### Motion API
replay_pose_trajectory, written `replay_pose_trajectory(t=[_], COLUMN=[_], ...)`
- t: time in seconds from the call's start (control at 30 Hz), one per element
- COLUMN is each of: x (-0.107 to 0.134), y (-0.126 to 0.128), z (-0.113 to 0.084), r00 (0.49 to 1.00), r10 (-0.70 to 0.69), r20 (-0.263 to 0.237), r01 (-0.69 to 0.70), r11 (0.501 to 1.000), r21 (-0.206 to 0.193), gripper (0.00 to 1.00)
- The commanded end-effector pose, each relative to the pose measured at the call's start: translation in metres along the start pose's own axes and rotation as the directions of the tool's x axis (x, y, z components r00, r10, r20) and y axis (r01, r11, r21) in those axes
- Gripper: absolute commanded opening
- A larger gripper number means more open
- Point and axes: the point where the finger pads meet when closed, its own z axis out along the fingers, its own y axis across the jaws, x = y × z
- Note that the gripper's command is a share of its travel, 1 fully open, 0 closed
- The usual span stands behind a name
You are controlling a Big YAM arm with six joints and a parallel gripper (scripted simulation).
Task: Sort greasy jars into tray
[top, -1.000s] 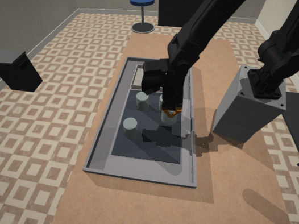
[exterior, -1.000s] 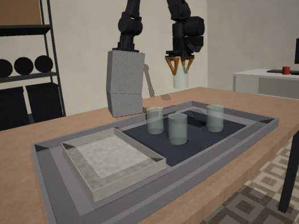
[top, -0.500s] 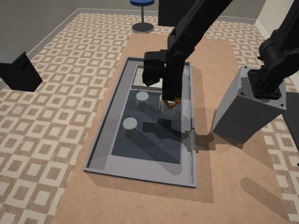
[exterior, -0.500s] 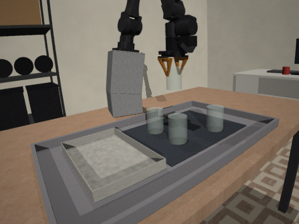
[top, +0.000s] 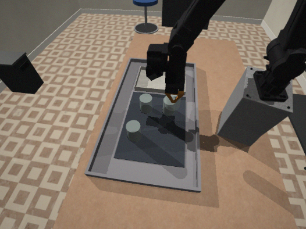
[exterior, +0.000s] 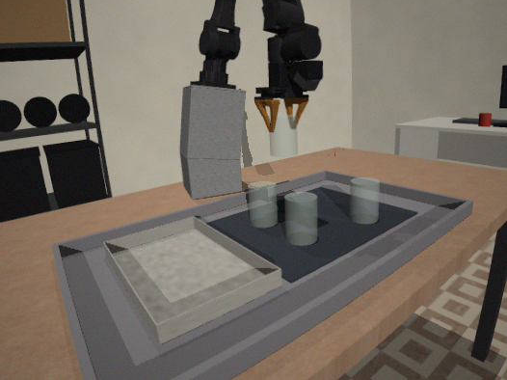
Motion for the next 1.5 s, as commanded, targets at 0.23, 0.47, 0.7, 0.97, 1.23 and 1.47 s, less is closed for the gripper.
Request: replay_pose_trajectory(t=[0.23, 0.47, 0.7, 0.97, 1.23, 1.47], x=[-0.026, -0.029, -0.034, -0.04, -0.045, -0.05], y=[-0.035, -0.052, -0.074, -0.097, -0.119, -0.142], z=[-0.008, -0.008, -0.008, -0.008, -0.008, -0.009], r00=[0.999, 0.999, 0.999, 0.999, 0.999, 0.999], r10=[-0.017, -0.017, -0.017, -0.017, -0.017, -0.017], r20=[0.031, 0.031, 0.031, 0.031, 0.031, 0.031], r01=[0.017, 0.017, 0.017, 0.017, 0.017, 0.017], r11=[1.0, 1.0, 1.0, 1.0, 1.0, 1.0], r21=[-0.002, -0.002, -0.002, -0.002, -0.002, -0.002], gripper=[0.0, 0.0, 0.0, 0.0, 0.0, 0.0])
